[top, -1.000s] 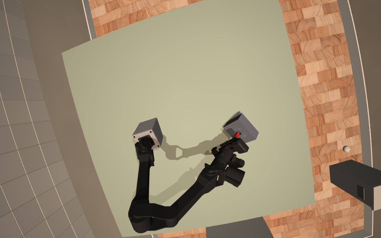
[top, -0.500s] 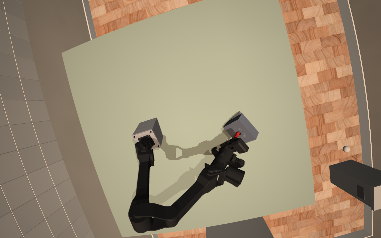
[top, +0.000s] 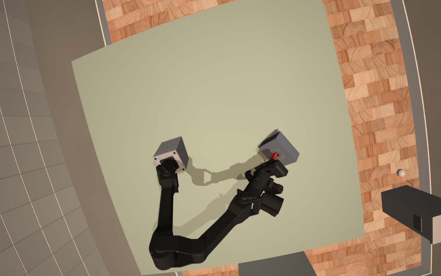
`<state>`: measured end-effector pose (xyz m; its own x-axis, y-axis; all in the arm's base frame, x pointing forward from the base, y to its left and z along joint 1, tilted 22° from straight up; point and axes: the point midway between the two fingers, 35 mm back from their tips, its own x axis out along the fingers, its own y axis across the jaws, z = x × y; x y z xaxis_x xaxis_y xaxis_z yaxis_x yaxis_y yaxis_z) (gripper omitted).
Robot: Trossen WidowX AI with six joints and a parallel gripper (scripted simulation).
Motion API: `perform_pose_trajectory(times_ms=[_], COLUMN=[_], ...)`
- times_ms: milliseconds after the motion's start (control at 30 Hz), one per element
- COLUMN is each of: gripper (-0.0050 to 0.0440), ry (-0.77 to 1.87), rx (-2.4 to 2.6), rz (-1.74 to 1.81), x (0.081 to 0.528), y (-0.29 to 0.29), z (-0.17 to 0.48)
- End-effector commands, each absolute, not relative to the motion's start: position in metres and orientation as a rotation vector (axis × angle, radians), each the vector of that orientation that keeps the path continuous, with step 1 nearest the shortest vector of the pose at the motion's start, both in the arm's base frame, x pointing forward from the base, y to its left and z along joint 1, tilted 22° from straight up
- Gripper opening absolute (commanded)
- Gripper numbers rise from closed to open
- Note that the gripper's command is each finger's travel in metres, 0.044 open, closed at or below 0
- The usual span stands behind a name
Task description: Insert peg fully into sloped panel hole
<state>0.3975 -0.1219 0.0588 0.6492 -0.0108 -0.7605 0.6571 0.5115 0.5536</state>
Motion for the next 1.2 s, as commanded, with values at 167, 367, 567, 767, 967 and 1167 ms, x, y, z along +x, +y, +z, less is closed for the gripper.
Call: perform_pose_trajectory(times_ms=[167, 367, 567, 767, 967, 1167], gripper=[0.0000, 0.0000, 0.0000, 0.0000, 0.0000, 0.0000], ry=[0.762, 0.762, 0.762, 0.762, 0.762, 0.762], rx=[0.959, 0.959, 0.959, 0.959, 0.959, 0.959], rz=[-0.451, -0.451, -0.451, -0.451, -0.451, -0.451], x=[0.4007, 0.4012, 0.4017, 0.4020, 0.4025, 0.4030], y=[-0.1227, -0.1228, -0.1228, -0.1228, -0.1228, -0.1228], z=[0.0639, 0.0633, 0.0628, 0.0624, 0.0618, 0.0612])
